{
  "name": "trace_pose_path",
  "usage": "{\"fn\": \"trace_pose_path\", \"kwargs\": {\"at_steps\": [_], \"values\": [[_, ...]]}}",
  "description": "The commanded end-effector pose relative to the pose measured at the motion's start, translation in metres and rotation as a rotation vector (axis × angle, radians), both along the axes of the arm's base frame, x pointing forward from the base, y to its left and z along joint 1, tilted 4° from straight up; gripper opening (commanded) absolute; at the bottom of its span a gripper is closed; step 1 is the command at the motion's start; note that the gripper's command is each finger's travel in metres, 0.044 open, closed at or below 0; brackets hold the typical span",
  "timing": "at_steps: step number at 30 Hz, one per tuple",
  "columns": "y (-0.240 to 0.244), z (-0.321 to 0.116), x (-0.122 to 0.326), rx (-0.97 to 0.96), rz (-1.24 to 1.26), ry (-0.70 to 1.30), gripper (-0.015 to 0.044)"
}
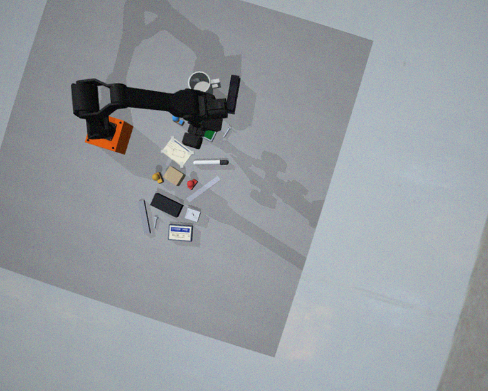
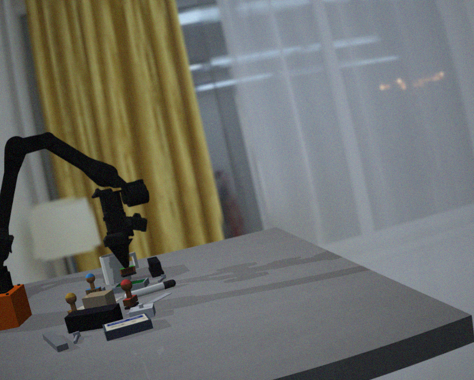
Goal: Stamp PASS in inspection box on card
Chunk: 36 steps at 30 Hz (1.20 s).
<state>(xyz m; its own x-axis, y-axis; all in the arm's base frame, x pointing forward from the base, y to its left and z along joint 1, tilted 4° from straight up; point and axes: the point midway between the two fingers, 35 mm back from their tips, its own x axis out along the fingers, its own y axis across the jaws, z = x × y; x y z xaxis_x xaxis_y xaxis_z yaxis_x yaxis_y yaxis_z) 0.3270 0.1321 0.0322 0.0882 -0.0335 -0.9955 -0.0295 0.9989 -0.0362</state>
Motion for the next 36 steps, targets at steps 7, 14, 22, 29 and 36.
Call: {"fn": "trace_pose_path", "kwargs": {"at_steps": [7,14,22,29,36], "values": [[-0.001,-0.007,0.0,-0.006,0.001,-0.002,0.0],[-0.001,-0.012,0.001,-0.006,0.002,-0.002,0.0],[-0.002,-0.017,0.001,-0.006,0.002,-0.002,0.0],[-0.002,-0.02,0.001,-0.006,0.002,-0.002,0.0],[-0.002,-0.021,0.001,-0.006,-0.001,-0.003,0.0]]}}
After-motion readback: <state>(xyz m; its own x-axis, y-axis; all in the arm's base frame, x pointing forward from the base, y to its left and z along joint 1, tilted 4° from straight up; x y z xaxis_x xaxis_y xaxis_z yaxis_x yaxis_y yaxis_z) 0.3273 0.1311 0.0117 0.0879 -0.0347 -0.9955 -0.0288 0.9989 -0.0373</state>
